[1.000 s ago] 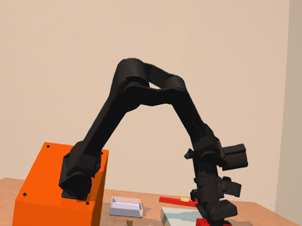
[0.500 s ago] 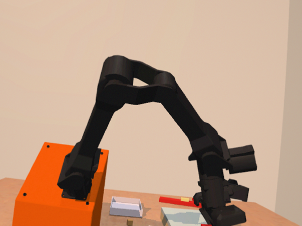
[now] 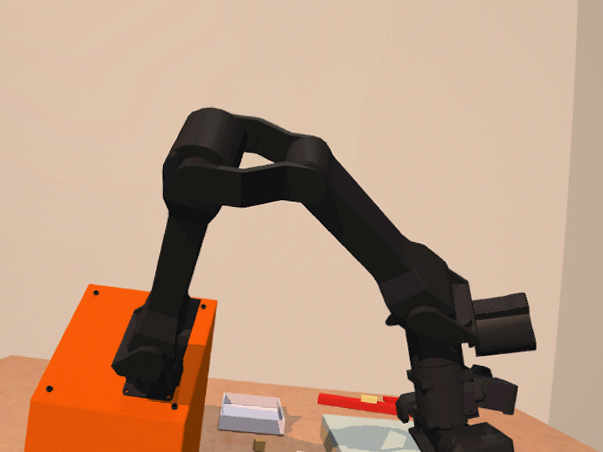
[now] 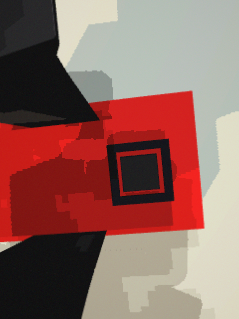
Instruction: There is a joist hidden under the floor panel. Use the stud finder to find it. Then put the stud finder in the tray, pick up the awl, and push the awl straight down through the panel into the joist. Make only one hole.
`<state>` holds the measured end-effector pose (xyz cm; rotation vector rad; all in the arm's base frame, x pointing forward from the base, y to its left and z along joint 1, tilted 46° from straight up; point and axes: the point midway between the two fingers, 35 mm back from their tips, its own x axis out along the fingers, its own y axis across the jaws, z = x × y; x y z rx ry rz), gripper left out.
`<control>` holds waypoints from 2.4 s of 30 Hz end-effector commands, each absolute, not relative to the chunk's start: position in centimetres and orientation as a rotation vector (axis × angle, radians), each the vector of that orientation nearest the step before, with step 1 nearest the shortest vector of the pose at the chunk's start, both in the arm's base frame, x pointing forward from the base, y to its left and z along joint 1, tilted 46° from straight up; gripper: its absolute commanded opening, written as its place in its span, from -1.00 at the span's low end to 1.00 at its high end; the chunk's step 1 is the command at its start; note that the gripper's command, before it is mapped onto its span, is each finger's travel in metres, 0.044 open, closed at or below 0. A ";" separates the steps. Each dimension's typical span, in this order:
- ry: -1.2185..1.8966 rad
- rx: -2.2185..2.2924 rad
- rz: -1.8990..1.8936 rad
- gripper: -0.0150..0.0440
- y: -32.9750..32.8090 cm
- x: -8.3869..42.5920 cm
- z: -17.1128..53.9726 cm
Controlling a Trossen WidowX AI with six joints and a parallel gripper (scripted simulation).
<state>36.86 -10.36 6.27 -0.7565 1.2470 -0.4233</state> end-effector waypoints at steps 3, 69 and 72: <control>1.239 -0.754 -0.448 -0.49 -12.3 37.1 8.2; 1.325 -0.943 -0.007 -0.49 6.7 38.9 6.6; 1.340 -0.980 0.070 -0.49 9.1 38.4 4.7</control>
